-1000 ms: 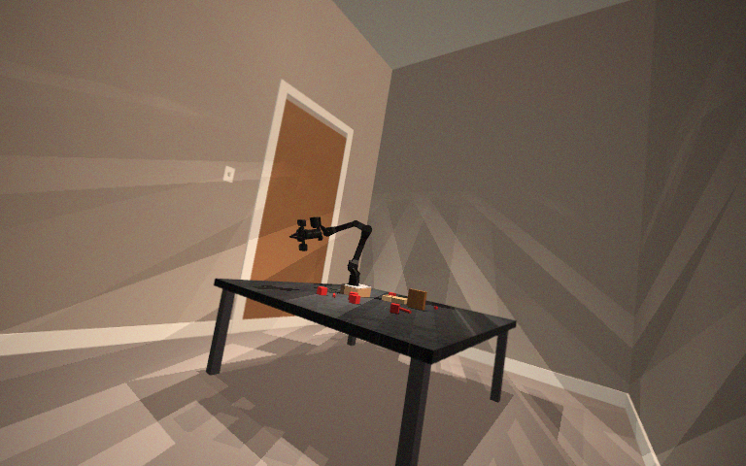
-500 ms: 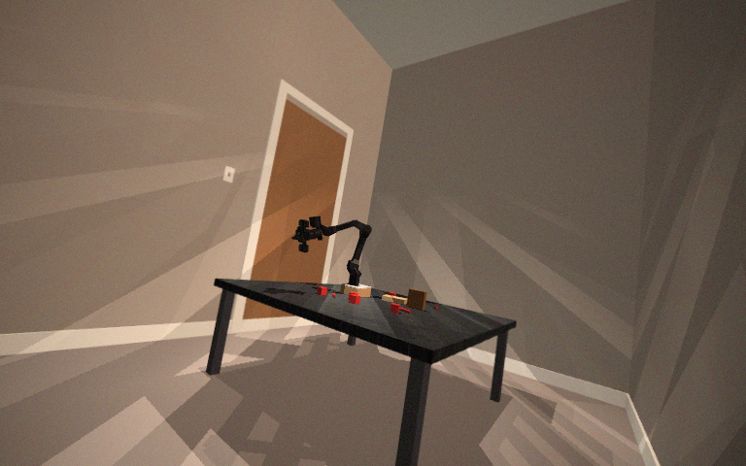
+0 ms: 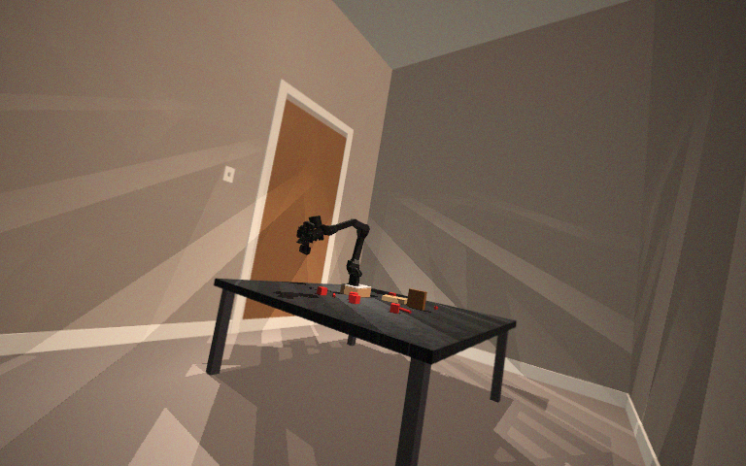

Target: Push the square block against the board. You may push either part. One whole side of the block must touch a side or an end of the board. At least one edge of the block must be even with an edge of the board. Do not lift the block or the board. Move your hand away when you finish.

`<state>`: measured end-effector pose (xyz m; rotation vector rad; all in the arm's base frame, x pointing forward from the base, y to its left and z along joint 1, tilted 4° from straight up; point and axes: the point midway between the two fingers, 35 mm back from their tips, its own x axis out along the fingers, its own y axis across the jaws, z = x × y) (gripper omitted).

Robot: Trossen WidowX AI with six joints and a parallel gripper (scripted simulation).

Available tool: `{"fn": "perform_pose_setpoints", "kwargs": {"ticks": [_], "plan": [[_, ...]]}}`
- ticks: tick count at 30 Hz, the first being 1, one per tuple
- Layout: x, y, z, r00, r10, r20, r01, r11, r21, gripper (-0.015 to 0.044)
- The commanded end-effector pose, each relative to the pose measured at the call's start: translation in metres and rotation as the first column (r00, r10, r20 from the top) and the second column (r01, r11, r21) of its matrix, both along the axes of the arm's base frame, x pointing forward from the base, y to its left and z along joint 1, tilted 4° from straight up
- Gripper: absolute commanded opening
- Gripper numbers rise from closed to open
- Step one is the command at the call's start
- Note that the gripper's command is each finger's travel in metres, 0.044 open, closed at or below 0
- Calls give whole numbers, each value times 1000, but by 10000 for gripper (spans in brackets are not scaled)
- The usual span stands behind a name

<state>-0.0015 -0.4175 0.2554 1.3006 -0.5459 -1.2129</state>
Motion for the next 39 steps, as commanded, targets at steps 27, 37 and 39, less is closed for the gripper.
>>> {"fn": "perform_pose_setpoints", "kwargs": {"ticks": [27, 37, 39], "plan": [[160, 13, -29, 809, 447, -382, -451, 889, 86, 0], [214, 34, -40, 655, 578, -487, -604, 788, 123, 0], [224, 39, -42, 622, 598, -506, -627, 767, 135, 0]]}}
